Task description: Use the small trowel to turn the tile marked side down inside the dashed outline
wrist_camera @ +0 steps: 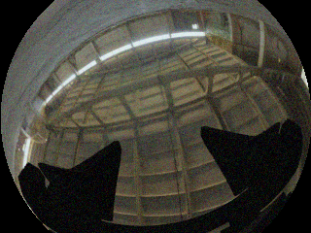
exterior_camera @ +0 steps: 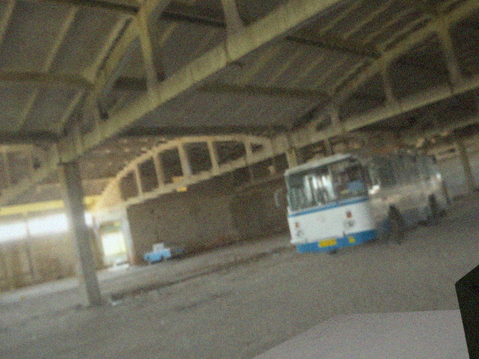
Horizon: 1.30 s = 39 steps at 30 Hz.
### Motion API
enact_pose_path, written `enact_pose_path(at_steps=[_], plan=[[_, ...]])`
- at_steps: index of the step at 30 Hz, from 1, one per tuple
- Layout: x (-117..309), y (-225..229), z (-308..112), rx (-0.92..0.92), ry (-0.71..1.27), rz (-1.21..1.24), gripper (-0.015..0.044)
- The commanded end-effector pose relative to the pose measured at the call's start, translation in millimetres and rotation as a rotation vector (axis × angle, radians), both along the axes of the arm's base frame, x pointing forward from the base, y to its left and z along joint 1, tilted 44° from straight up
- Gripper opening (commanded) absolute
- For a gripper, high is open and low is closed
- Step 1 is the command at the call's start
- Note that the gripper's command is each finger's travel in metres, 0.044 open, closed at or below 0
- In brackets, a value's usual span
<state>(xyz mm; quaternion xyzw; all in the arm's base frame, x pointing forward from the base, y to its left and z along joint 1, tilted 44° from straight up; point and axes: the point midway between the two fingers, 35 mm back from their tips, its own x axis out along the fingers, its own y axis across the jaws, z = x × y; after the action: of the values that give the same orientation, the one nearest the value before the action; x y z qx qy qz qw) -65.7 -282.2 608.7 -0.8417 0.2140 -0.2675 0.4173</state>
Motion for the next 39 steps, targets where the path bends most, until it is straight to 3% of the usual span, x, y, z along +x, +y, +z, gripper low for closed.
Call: enact_pose_path(at_steps=[1, 12, 21, 25, 39], plan=[[0.0, 0.0, 0.0, 0.000, 0.000, 0.000, 0.0374], [0.0, 0.0, 0.1, 0.000, 0.000, 0.000, 0.0100], [0.0, 0.0, 0.0, 0.000, 0.000, 0.000, 0.0100], [0.0, 0.0, 0.0, 0.000, 0.000, 0.000, 0.0000], [0.0, 0.0, 0.0, 0.000, 0.000, 0.000, 0.0000]])
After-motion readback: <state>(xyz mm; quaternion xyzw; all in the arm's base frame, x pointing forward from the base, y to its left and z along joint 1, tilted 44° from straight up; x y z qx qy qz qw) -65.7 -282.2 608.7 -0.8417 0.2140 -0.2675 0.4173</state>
